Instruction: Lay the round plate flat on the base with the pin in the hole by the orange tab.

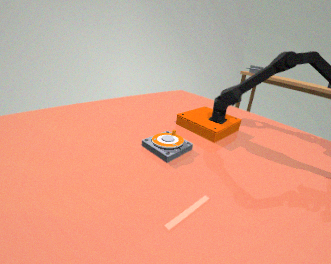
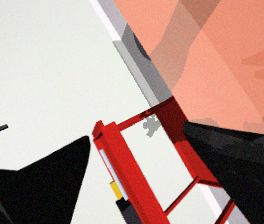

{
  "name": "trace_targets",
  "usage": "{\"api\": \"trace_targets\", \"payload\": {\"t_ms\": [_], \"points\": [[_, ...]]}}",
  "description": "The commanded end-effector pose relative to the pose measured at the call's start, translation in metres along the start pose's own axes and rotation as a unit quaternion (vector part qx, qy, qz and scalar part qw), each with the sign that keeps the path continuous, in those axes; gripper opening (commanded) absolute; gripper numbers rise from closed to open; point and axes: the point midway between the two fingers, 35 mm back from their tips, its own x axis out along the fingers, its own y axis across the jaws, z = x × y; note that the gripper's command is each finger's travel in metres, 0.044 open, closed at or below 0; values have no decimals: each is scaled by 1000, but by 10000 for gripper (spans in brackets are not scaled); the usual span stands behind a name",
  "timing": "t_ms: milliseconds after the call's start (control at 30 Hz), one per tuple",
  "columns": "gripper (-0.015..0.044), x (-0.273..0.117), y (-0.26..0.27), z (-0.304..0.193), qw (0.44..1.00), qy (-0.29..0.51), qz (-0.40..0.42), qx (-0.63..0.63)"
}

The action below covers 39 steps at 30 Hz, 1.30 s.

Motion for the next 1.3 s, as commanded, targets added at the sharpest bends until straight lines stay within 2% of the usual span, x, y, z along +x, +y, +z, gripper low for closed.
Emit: {"api": "trace_targets", "payload": {"t_ms": [0, 100, 300, 467, 567, 767, 867, 1033, 1133, 1267], "points": [[374, 2, 2, 3, 1000, -3, -1, -3], [295, 33, 31, 55, 998, -46, -16, -50], [138, 62, 62, 126, 989, -97, -45, -105], [6, 86, 95, 238, 965, -158, -109, -181], [0, 89, 102, 275, 954, -174, -134, -203], [0, 74, 114, 410, 909, -209, -238, -270], [0, 65, 114, 444, 896, -213, -266, -283], [0, 17, 103, 546, 855, -204, -360, -313], [0, -2, 97, 571, 844, -195, -386, -317], [0, -57, 75, 629, 818, -162, -448, -323]]}}
